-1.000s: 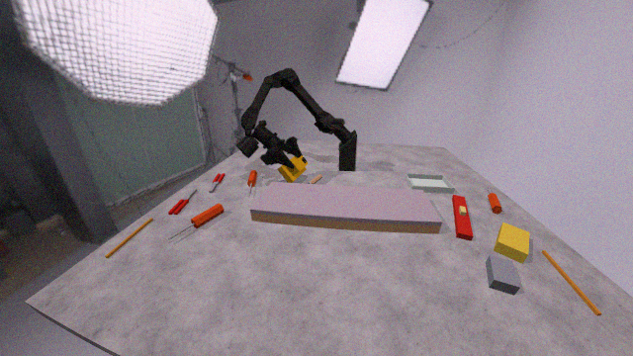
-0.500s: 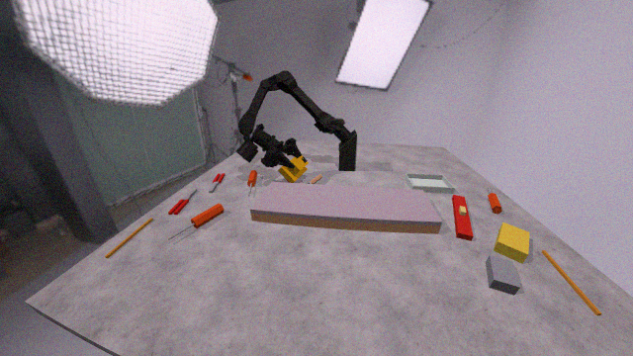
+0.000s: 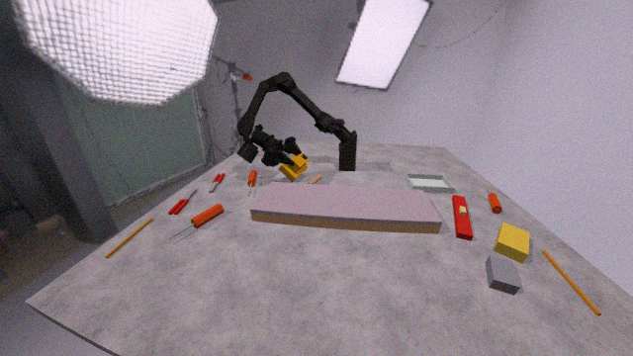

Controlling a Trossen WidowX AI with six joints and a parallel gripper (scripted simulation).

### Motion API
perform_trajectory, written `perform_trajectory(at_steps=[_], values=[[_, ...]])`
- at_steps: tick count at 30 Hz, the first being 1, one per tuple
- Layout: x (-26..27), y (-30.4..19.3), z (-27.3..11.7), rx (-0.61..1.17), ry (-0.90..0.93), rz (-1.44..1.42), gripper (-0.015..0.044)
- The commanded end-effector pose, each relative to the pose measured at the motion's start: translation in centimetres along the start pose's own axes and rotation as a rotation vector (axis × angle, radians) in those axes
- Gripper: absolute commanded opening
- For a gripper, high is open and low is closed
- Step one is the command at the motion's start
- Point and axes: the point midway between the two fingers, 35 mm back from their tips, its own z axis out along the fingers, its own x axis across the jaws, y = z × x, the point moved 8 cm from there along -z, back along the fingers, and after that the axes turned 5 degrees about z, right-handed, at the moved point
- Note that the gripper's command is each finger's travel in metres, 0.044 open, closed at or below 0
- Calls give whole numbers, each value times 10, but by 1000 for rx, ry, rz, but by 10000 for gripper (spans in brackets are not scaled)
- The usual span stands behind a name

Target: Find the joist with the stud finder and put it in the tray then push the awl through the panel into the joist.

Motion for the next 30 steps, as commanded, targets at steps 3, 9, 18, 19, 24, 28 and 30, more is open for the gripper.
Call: perform_trajectory(at_steps=[3,9,18,19,24,28,30], values=[[-4,-8,-6,19,20,-4,0],[-3,-2,-4,16,18,-3,0],[0,12,2,10,13,-2,0],[0,14,3,9,12,-2,0],[1,22,6,6,10,-2,0],[1,27,9,4,8,-1,0],[1,27,9,3,8,-1,0]])
